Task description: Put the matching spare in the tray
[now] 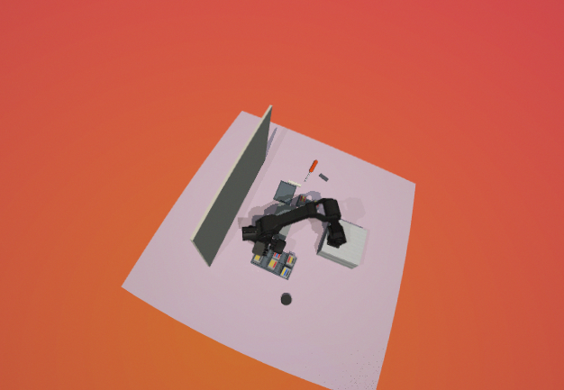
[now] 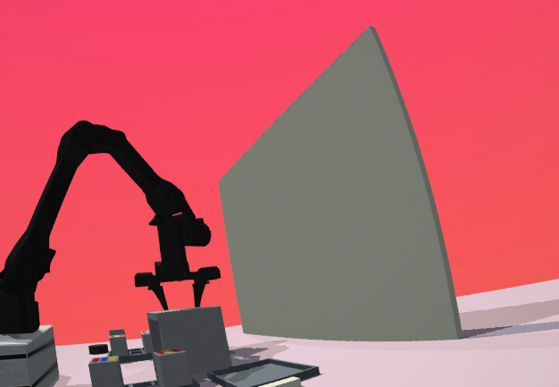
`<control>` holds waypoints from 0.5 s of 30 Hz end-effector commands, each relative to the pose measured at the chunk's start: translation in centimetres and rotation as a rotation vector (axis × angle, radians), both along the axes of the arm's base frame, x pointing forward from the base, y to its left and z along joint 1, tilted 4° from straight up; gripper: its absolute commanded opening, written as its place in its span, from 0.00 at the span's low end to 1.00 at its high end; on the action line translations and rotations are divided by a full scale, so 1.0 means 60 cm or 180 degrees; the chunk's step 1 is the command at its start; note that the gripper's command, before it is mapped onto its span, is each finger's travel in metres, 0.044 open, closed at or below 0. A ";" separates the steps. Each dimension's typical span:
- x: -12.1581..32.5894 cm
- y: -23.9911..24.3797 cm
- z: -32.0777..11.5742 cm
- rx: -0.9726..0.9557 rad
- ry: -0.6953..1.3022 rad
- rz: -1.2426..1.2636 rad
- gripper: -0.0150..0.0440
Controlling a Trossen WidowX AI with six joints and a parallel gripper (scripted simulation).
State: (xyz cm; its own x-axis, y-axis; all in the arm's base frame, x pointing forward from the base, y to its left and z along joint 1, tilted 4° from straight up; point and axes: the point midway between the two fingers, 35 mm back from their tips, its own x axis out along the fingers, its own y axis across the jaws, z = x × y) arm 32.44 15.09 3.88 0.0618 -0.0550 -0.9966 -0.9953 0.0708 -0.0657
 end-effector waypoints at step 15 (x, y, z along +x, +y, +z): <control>0.003 -0.003 -0.053 -0.0010 0.0013 0.0018 0.76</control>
State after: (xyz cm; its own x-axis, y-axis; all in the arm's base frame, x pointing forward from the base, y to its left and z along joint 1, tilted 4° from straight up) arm 32.65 14.98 1.38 0.0615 -0.0553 -0.9966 -0.9954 0.0707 -0.0654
